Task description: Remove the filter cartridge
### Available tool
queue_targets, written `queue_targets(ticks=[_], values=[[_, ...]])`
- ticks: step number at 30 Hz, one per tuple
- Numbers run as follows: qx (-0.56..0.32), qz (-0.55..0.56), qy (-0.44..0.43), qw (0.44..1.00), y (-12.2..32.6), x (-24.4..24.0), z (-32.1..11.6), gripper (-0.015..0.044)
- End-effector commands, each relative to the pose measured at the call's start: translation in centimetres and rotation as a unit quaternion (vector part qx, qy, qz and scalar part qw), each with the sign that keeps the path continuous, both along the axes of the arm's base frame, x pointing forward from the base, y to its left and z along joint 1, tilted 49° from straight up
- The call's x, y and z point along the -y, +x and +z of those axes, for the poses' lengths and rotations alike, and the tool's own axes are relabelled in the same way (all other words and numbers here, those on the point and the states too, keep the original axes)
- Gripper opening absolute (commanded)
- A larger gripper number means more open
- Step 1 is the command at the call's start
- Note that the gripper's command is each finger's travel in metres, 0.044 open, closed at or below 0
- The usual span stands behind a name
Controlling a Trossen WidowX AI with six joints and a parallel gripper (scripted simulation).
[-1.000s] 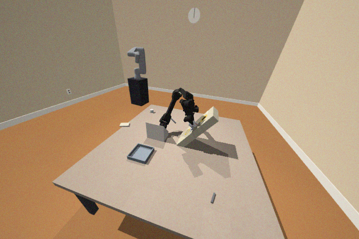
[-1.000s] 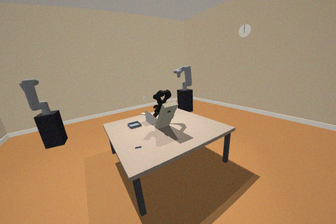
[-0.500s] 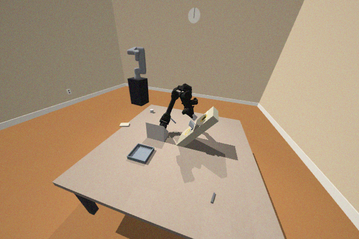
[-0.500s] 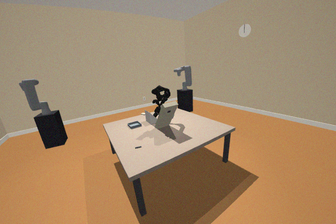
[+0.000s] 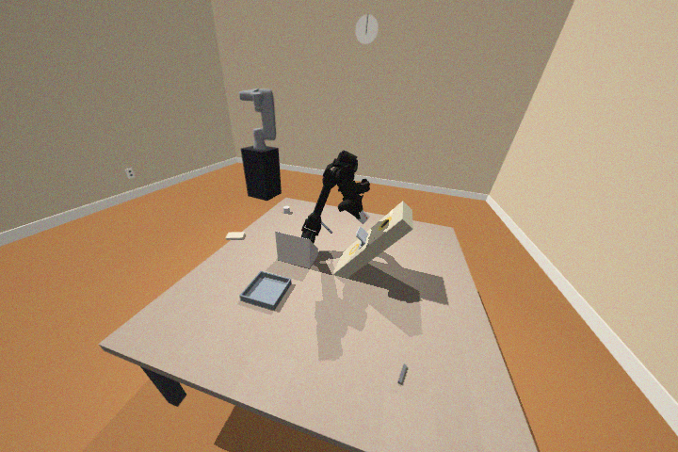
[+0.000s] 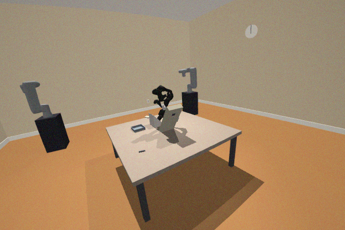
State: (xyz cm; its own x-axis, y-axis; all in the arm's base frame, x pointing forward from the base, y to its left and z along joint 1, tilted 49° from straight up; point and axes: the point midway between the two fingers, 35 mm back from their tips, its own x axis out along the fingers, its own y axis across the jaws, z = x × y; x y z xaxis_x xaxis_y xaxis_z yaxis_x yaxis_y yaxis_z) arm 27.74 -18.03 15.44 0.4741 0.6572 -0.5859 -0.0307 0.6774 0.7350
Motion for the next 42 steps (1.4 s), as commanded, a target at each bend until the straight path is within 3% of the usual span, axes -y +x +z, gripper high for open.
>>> queue_targets(ticks=[1,14,25,35,42], values=[[0.002,0.005,0.001,1.000,0.3,1.3,-1.2,0.0000],[-0.015,0.010,0.015,1.000,0.6,3.1,-4.8,0.0000],[-0.201,-0.120,-0.007,0.972,-4.8,7.7,-11.7,0.0000],[-0.344,-0.266,-0.030,0.900,-10.3,11.3,-17.1,0.0000],[-0.374,-0.304,-0.036,0.875,-11.6,12.2,-18.3,0.0000]])
